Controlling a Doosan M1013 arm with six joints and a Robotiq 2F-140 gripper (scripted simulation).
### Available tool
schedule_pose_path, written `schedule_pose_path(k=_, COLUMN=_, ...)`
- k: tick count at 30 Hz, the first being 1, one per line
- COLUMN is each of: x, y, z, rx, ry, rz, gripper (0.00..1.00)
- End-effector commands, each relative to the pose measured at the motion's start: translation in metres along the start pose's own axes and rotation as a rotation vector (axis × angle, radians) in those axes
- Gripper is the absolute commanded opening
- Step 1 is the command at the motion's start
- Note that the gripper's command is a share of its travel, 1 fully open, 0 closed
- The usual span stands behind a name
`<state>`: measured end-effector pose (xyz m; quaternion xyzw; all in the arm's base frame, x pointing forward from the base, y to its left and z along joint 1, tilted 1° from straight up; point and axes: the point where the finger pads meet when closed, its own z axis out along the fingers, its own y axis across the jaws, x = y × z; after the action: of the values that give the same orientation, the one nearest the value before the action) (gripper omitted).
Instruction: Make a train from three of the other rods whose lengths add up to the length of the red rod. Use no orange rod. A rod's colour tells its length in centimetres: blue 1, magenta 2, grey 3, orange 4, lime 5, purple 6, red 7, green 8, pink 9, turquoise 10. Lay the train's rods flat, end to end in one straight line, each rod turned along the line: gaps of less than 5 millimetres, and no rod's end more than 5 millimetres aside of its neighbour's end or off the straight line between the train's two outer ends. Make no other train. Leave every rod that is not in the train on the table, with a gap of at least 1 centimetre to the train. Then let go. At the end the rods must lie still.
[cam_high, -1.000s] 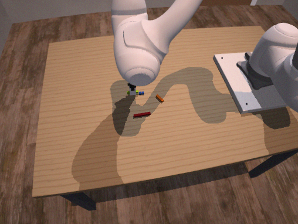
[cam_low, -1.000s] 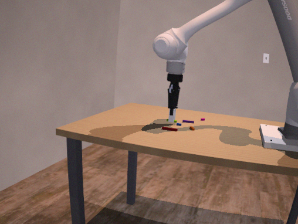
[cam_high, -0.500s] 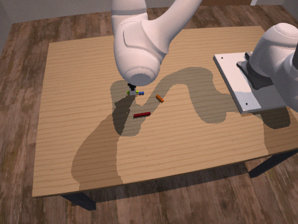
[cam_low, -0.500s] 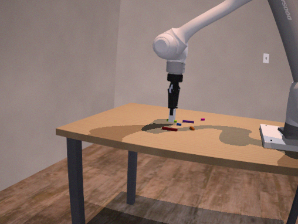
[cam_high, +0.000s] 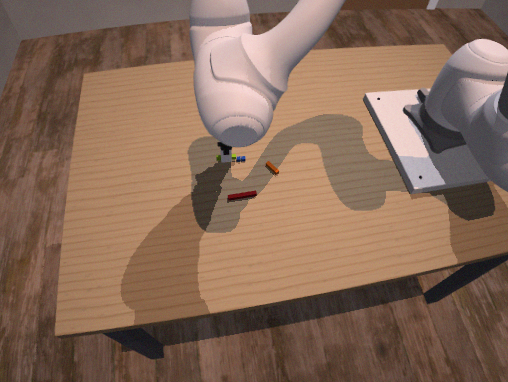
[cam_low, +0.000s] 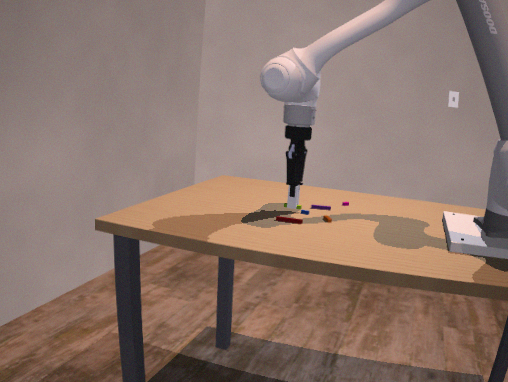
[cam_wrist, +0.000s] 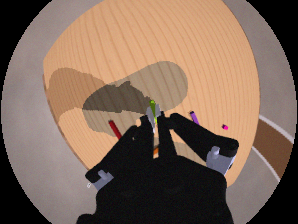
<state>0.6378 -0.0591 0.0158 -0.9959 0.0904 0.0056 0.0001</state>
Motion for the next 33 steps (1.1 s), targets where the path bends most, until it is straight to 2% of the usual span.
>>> schedule_pose_path(k=1, x=0.0, y=0.0, z=0.001, rx=0.0, ry=0.0, rz=0.0, gripper=0.03)
schedule_pose_path(k=17, x=0.0, y=0.0, z=0.011, rx=0.0, ry=0.0, rz=0.0, gripper=0.03)
schedule_pose_path(k=33, x=0.0, y=0.0, z=0.011, rx=0.0, ry=0.0, rz=0.0, gripper=0.03)
